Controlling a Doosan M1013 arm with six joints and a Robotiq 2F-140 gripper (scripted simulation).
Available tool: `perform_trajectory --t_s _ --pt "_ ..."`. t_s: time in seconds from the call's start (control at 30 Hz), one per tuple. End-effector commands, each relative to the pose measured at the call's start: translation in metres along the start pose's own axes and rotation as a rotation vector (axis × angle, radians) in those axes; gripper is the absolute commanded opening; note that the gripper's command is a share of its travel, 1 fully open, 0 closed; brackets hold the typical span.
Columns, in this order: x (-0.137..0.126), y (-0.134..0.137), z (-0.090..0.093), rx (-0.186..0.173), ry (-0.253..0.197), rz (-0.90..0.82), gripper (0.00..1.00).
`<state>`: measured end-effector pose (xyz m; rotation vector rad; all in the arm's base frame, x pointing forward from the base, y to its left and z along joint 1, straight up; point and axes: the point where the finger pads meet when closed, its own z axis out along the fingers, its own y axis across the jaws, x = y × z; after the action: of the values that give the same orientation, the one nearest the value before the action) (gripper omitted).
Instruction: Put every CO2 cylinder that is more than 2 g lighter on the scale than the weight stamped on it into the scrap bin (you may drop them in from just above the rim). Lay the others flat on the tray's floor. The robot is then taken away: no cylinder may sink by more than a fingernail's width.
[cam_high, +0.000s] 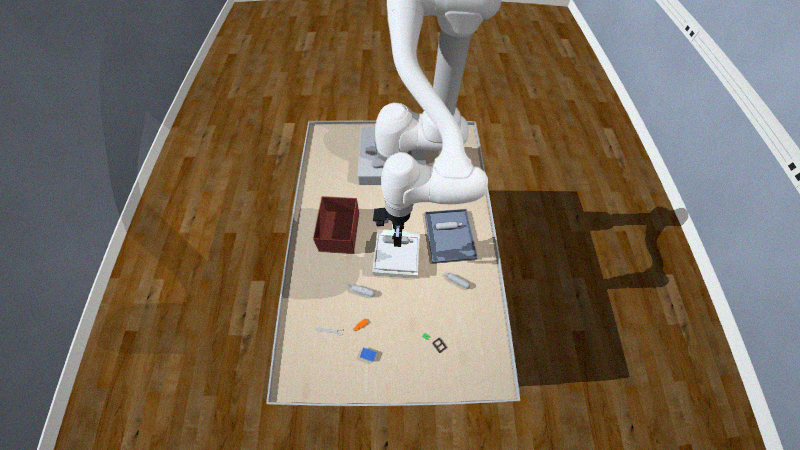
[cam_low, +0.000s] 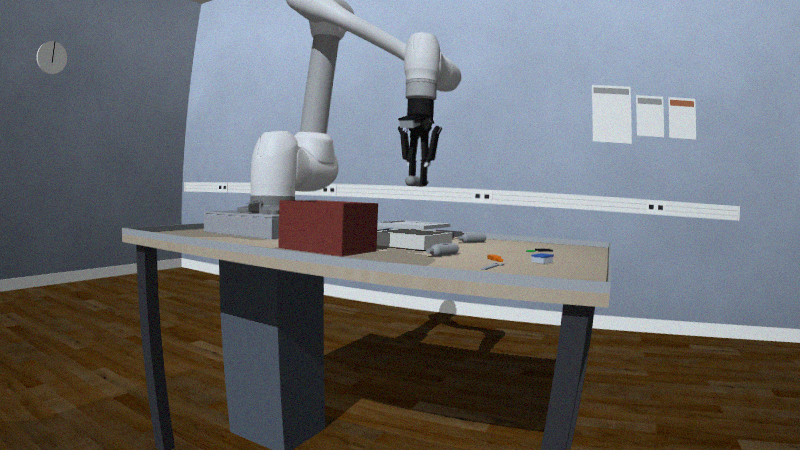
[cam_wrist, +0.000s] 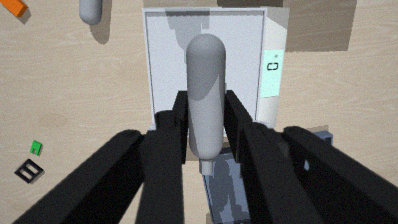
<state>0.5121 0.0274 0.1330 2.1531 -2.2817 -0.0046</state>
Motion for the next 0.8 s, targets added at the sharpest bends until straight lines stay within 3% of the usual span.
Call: perform_trajectory --t_s 0.0,0.27,0.77 --pt "0.004 0.004 -0.001 0.003 -0.002 -0.001 0.1" --pt "0.004 0.004 0.011 0.003 -0.002 -0.001 0.1" --pt "0.003 0.004 0.065 0.003 -0.002 -0.001 0.1"
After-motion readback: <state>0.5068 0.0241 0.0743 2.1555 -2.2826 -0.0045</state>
